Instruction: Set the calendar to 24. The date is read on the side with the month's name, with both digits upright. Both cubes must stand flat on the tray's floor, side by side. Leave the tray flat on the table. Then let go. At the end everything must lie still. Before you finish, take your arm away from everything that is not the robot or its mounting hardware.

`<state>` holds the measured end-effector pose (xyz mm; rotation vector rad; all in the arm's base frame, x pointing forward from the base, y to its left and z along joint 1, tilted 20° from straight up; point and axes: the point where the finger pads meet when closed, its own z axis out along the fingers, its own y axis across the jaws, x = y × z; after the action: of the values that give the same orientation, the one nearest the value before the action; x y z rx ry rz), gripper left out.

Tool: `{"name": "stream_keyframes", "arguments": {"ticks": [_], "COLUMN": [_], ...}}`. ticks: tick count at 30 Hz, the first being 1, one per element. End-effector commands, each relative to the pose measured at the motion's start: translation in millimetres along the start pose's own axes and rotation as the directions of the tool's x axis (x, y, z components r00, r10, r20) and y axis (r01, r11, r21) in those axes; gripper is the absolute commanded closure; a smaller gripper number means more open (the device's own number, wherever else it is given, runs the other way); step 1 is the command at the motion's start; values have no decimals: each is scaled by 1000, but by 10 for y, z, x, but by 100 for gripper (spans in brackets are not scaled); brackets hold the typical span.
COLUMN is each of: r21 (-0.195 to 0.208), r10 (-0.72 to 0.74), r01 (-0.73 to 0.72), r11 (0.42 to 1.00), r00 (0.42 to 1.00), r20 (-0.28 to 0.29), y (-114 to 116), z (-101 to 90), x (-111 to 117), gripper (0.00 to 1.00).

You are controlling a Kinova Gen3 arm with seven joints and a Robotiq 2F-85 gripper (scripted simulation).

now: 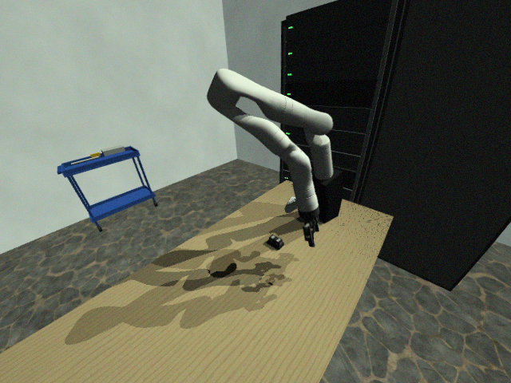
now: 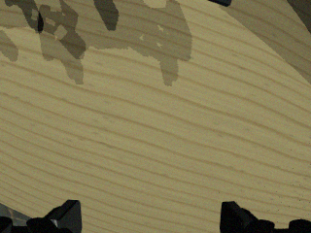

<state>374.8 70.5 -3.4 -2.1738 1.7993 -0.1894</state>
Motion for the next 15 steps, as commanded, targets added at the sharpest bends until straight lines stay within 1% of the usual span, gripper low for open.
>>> {"name": "stream_keyframes", "arguments": {"ticks": [1, 3, 4, 14, 15], "r21": [8, 8, 5, 12, 8], "r10": [12, 12, 46, 48, 79], "r01": [-12, -12, -46, -47, -79], "r11": [1000, 1000, 999, 999, 997], "r00": [1000, 1000, 998, 997, 993], "r20": [-13, -13, -52, -53, -89], "y": [-17, -17, 76, 35, 138], "z": [-10, -10, -46, -41, -82], "x": [63, 63, 299, 308, 518], "gripper": [0, 0, 0, 0, 0]}}
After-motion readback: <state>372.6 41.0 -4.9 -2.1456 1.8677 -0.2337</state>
